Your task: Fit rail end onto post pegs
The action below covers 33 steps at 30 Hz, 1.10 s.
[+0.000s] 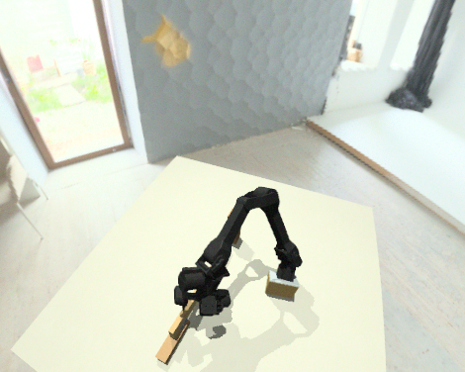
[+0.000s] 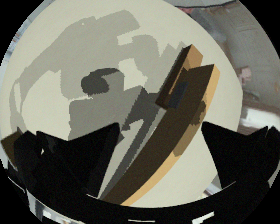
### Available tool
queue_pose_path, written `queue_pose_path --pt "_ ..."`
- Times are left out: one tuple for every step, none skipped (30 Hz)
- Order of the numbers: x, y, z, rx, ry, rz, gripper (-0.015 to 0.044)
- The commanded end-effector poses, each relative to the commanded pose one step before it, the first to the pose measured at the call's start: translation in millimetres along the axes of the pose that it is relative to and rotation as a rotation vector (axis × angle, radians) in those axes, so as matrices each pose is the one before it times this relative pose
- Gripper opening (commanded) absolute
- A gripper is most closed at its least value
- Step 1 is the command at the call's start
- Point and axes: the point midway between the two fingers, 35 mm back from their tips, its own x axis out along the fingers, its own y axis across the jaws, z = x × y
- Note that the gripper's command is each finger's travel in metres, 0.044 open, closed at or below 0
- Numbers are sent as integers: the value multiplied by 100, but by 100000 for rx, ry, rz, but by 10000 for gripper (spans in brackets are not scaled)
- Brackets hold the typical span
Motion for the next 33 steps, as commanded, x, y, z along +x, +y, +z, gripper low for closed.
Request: queue_pose_path --pt "-1666 684 -4833 16258 7695 7772 440" --pt "-407 212 -1606 4834 2528 2540 440" --pt "-384 202 -1625 4772 2573 2480 440" --pt "-360 192 -1643 4708 2616 2418 440" --pt "-335 180 -1660 4644 2657 2355 440" --pt "-308 169 -1676 4578 2697 2289 440" --pt "-279 157 -1691 4511 2734 2223 440" --pt "-249 144 -1705 4443 2770 2154 440" --pt "-216 130 -1699 4328 2773 2062 440" --pt "-142 86 -1323 3304 2167 1549 440" --pt "-72 43 -797 1963 1308 909 440" --pt "-21 12 -266 651 438 300 440" --pt "0 0 0 0 0 0 440" --pt "0 0 0 0 0 0 440" --pt "27 -3 2 0 -3 0 440" --pt "81 -9 6 -1 -8 -1 440" --pt "135 -14 10 -1 -13 -2 440" --pt "164 -16 12 -1 -14 -3 440" --pt "164 -15 11 -1 -13 -3 440" --pt "164 -15 10 -1 -12 -3 440" --pt "163 -14 9 -1 -11 -3 440" --pt "163 -13 9 -1 -10 -3 440" --pt "163 -12 8 -1 -9 -3 440" --pt "163 -11 7 0 -8 -3 440" --pt "163 -11 6 0 -7 -3 440" --pt "163 -10 6 0 -6 -3 440" --pt "163 -9 5 0 -5 -3 440" --pt "162 -8 4 0 -4 -3 440" --pt "162 -7 4 0 -3 -3 440" --pt "162 -7 3 0 -1 -4 440" --pt "162 -6 2 1 0 -4 440" --pt "162 -5 2 1 1 -4 440" --pt "161 -4 1 1 2 -4 440"
